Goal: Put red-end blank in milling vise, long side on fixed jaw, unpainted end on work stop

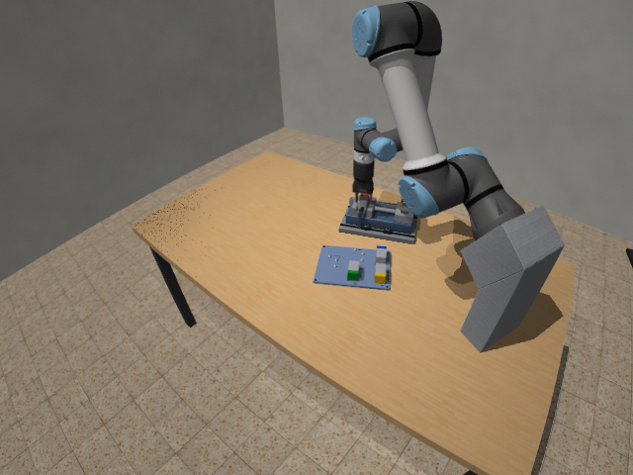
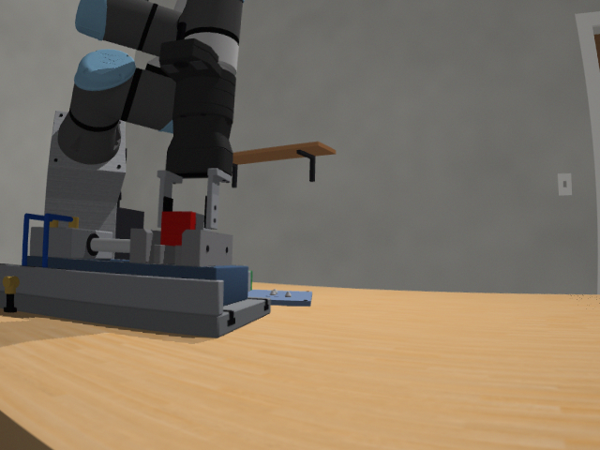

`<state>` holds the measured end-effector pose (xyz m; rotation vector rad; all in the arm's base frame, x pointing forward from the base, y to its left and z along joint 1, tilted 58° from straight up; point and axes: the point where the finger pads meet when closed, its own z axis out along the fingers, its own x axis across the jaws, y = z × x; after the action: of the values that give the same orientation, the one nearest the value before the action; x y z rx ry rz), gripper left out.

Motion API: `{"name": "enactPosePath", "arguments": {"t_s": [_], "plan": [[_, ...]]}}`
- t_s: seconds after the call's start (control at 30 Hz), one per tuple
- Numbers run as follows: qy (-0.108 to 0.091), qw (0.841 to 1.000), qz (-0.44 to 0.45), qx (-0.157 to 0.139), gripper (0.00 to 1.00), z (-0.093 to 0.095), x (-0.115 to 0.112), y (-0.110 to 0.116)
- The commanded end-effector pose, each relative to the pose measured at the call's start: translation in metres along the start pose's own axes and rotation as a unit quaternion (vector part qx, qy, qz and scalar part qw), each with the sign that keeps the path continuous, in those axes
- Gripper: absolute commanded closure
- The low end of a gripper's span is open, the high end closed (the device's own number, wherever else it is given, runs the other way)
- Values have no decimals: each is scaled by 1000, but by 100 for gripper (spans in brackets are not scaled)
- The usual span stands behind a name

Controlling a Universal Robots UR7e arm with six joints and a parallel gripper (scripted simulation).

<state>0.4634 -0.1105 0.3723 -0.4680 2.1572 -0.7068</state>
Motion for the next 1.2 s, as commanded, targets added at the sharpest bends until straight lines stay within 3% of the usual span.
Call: {"name": "enactPosePath", "arguments": {"t_s": [0.0,1.17], "plan": [[-1,1000,0,0,0,0,0,0],[0,1000,0,0,0,-6,0,0]]}}
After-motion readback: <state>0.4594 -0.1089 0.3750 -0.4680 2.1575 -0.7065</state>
